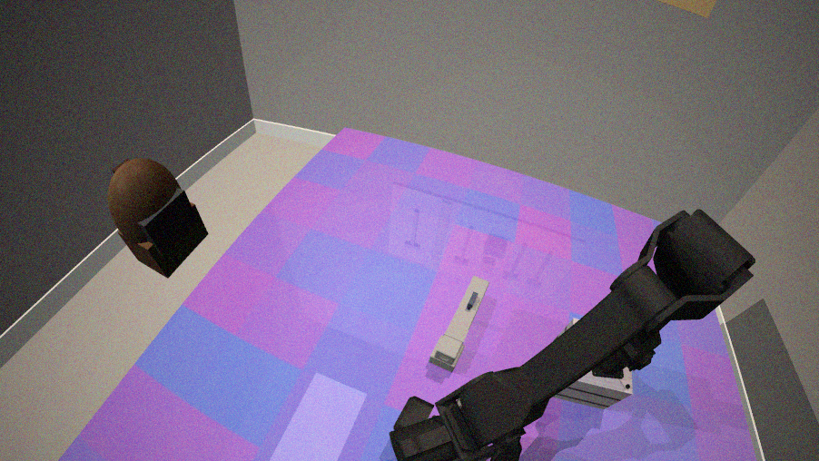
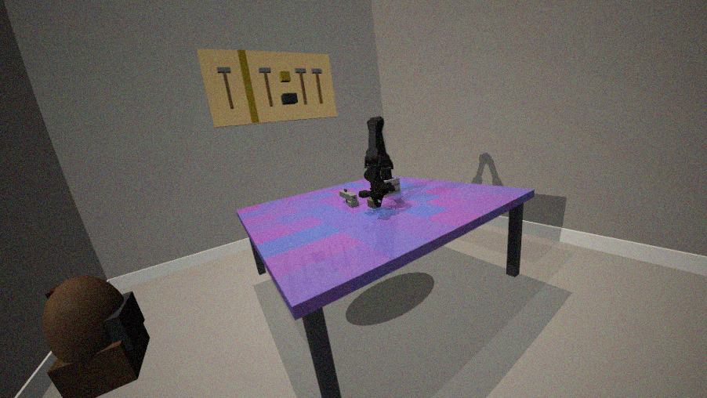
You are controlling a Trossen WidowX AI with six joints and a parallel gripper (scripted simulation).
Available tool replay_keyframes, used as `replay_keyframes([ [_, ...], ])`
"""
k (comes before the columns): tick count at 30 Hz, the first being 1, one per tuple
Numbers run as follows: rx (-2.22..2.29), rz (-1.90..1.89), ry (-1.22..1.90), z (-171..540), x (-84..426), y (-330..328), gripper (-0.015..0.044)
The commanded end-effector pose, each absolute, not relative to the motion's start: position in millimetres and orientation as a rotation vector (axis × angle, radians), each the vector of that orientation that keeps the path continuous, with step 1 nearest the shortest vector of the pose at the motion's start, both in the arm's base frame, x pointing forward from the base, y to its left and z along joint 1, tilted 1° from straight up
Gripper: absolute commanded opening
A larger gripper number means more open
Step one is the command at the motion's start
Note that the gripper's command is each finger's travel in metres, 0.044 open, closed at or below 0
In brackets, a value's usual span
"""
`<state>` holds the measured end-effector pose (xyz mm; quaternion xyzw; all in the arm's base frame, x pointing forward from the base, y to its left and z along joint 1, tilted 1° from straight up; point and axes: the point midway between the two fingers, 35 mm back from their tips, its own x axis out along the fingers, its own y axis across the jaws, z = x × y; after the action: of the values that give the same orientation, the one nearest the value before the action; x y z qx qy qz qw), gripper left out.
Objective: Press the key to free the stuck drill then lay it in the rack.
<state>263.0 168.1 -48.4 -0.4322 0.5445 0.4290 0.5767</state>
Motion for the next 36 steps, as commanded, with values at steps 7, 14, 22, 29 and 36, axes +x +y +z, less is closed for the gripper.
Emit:
replay_keyframes([
  [7,-1.012,1.004,1.275,-48,263,168,0.0157],
  [14,-1.012,1.004,1.275,-48,263,168,0.0341],
  [22,-1.019,0.995,1.292,-29,261,168,0.0440],
  [29,-1.019,0.994,1.293,-7,259,166,0.0440],
  [36,-1.019,0.994,1.293,16,259,167,0.0440],
])
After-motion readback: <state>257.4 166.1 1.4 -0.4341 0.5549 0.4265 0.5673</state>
